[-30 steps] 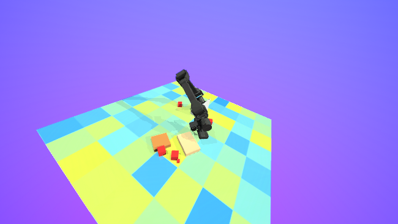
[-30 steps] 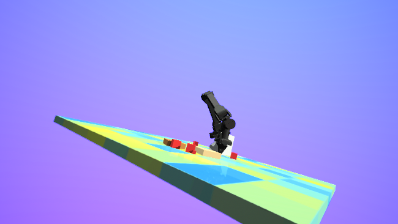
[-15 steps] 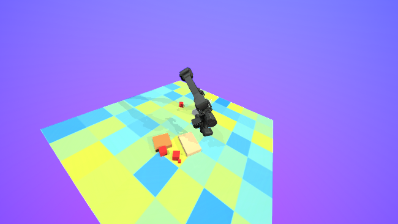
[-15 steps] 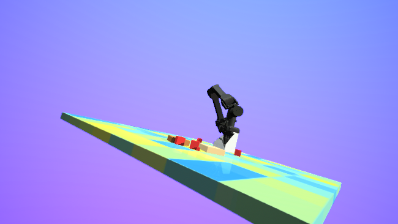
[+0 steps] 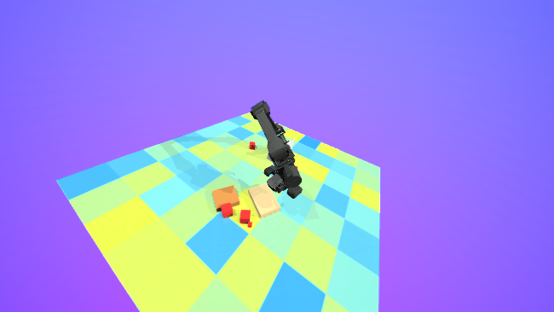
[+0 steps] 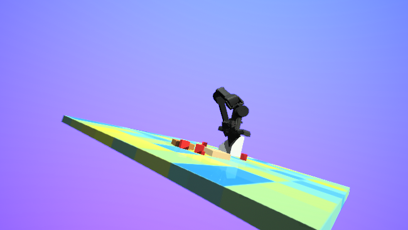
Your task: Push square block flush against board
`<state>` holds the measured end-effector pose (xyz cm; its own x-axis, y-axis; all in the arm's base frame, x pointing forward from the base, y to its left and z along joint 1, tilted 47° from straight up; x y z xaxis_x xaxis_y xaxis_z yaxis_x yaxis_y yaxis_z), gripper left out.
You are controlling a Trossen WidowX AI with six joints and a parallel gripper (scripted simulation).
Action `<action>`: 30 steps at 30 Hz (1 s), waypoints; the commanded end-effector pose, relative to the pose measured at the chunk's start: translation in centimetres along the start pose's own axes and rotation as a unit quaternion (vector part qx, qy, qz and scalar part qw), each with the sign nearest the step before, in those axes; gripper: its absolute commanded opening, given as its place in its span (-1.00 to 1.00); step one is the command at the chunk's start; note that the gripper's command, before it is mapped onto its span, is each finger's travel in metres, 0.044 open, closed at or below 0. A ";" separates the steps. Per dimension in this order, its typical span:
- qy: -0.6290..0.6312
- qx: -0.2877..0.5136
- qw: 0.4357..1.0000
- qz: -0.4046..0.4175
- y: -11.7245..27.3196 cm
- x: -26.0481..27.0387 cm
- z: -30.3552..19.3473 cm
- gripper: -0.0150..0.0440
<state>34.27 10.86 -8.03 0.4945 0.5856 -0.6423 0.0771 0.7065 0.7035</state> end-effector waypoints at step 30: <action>0.521 -0.012 0.854 0.005 -0.1 7.1 7.0 -0.49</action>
<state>43.14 12.17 -10.38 -0.4585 0.6533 -0.6024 0.0587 0.6987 0.7130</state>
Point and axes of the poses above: the point midway between the two fingers, 35 mm back from their tips, its own y axis back along the fingers, its own x axis across the jaws, z = x × y, the point moved 6 cm from there along y, back along the fingers, and after that the axes turned 11 degrees about -y, right-handed, at the moved point
